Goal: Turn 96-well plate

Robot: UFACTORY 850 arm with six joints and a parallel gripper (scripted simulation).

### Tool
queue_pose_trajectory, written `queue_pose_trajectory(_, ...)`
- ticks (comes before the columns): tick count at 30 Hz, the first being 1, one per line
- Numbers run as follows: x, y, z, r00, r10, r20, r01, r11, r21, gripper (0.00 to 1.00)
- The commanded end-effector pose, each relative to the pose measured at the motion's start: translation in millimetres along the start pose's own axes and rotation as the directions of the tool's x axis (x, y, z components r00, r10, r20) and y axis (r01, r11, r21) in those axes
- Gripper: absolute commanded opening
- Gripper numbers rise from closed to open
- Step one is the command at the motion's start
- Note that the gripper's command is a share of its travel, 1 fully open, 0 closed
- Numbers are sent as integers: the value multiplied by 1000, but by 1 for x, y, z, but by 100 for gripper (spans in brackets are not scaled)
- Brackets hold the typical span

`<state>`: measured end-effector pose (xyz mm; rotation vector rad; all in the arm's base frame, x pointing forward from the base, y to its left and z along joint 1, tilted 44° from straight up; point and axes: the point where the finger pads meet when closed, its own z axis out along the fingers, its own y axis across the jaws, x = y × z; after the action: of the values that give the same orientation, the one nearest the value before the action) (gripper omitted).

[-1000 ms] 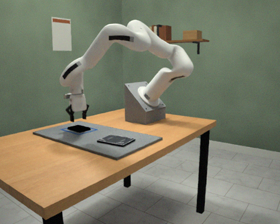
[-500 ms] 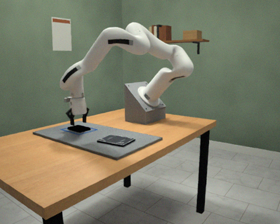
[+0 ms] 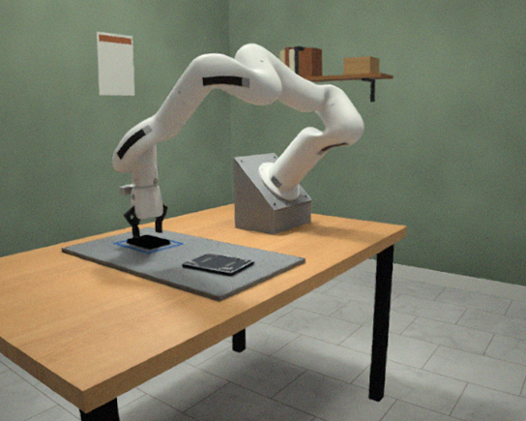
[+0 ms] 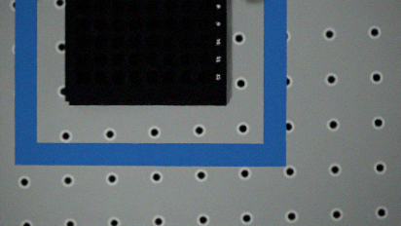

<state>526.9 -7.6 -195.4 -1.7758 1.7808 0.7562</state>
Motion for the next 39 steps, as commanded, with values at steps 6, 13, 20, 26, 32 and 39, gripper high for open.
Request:
queue_pose_trajectory(6,0,-1,2,1000,-1,-1,1,1000,2,100)
queue_pose_trajectory(13,0,-1,6,1000,-1,-1,1,1000,2,100)
queue_pose_trajectory(20,0,-1,10,1000,-1,-1,1,1000,2,100)
queue_pose_trajectory(26,0,-1,14,1000,-1,-1,1,1000,2,100)
queue_pose_trajectory(32,0,-1,17,1000,-1,-1,1,1000,2,100)
queue_pose_trajectory(39,0,-1,19,1000,-1,-1,1,1000,2,100)
